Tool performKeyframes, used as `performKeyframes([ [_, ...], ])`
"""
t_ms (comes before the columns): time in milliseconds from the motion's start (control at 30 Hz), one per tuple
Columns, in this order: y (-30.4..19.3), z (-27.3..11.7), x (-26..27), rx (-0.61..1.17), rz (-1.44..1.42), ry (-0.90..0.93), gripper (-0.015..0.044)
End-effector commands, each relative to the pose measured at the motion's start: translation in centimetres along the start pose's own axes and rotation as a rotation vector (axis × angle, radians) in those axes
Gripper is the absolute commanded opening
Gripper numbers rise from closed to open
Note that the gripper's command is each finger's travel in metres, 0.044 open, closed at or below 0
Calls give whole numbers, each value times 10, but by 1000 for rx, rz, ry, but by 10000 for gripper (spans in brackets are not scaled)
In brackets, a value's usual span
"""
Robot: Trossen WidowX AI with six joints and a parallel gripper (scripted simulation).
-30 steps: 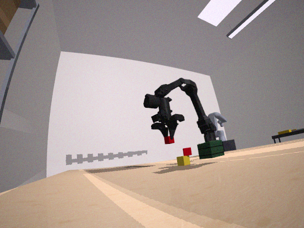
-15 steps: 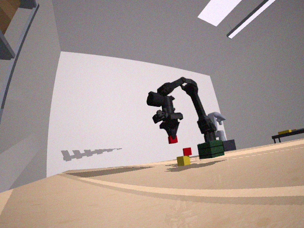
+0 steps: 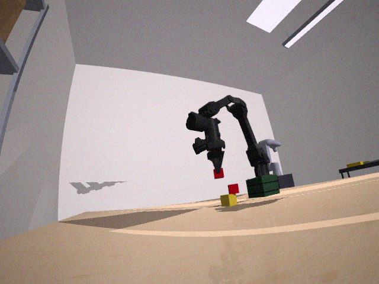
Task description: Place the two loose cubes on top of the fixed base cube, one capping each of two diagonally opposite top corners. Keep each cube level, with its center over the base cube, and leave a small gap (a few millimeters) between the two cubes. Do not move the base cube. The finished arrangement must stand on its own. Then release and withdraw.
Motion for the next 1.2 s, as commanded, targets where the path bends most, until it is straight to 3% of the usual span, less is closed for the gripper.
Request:
performKeyframes([
  [0, -1, 7, 0, 1, 15, 0, 105],
  [1167, 0, 59, 0, 1, 16, -1, 105],
])
Point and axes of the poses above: the point midway between the two fingers, 35 mm back from their tips, its own z axis out along the fingers, its own x axis across the jaws, y = z × x, the point moved 9 cm from there along -z, back along the fingers, and after that the axes turned 15 degrees about z, right-handed, at the moved point
